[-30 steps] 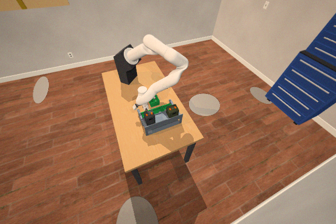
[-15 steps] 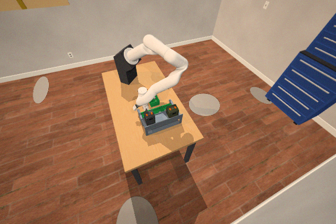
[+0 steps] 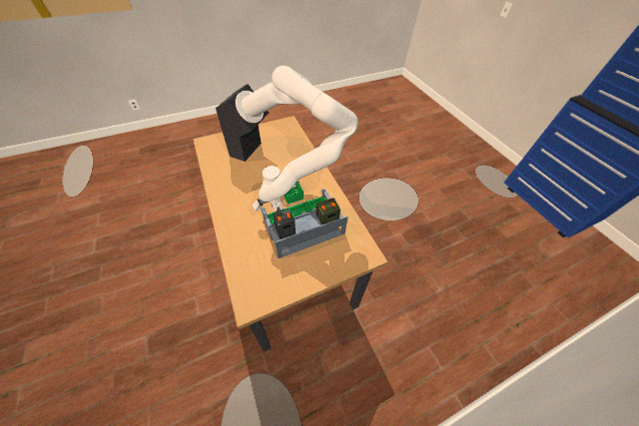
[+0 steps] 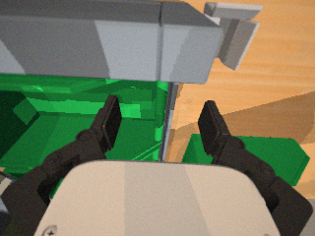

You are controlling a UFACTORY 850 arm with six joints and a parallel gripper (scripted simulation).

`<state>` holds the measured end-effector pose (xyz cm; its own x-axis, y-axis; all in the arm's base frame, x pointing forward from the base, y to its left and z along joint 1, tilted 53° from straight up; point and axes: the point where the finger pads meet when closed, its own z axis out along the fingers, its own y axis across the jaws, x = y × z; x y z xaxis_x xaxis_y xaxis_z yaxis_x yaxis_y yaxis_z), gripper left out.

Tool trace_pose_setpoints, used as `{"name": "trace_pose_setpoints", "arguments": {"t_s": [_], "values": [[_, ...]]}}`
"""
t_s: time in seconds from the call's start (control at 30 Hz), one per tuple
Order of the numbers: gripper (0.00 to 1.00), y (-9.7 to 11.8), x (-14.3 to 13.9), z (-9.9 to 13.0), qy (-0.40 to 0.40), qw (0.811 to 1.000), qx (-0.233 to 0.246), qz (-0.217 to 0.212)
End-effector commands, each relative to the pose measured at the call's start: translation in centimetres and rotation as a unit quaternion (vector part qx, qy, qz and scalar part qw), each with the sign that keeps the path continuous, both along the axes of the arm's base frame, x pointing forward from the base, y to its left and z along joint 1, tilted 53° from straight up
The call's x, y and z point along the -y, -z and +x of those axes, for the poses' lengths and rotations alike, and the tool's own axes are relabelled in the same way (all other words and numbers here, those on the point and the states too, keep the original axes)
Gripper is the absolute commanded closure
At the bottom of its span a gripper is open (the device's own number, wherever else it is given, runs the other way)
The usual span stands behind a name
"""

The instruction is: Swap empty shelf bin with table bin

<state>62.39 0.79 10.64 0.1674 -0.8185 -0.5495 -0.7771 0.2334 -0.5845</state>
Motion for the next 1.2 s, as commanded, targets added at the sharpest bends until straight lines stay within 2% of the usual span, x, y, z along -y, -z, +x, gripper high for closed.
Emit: {"name": "trace_pose_setpoints", "arguments": {"t_s": [0.0,0.33,0.37,1.17], "values": [[0.05,-0.03,0.04,0.02,0.000,1.000,0.000,0.000],[0.05,-0.03,0.04,0.02,0.000,1.000,0.000,0.000],[1.00,-0.03,0.04,0.02,0.000,1.000,0.000,0.000],[1.00,-0.03,0.04,0.02,0.000,1.000,0.000,0.000]]}}
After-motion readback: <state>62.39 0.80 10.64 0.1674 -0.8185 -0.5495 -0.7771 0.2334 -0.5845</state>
